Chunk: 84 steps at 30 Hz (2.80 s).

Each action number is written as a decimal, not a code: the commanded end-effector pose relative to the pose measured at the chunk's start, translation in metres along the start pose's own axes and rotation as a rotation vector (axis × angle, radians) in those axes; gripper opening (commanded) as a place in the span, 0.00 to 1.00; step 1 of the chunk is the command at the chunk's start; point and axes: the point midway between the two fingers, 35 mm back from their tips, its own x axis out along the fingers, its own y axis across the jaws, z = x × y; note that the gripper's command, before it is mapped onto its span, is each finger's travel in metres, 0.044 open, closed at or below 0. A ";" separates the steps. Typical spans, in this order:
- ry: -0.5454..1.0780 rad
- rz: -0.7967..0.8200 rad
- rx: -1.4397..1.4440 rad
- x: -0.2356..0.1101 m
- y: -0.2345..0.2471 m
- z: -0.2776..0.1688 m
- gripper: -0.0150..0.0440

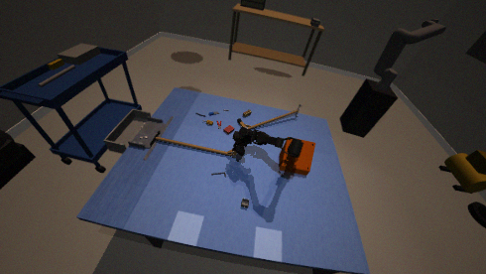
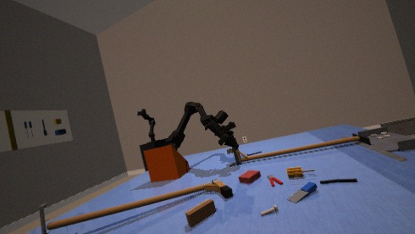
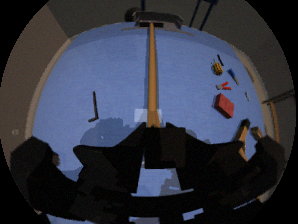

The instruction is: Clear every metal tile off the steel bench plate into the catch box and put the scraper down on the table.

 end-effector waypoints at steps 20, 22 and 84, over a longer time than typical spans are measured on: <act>-0.014 0.003 -0.007 0.022 0.011 0.034 0.25; -0.014 0.003 -0.007 0.023 0.011 0.036 0.25; -0.018 0.005 -0.010 0.078 0.008 0.114 0.25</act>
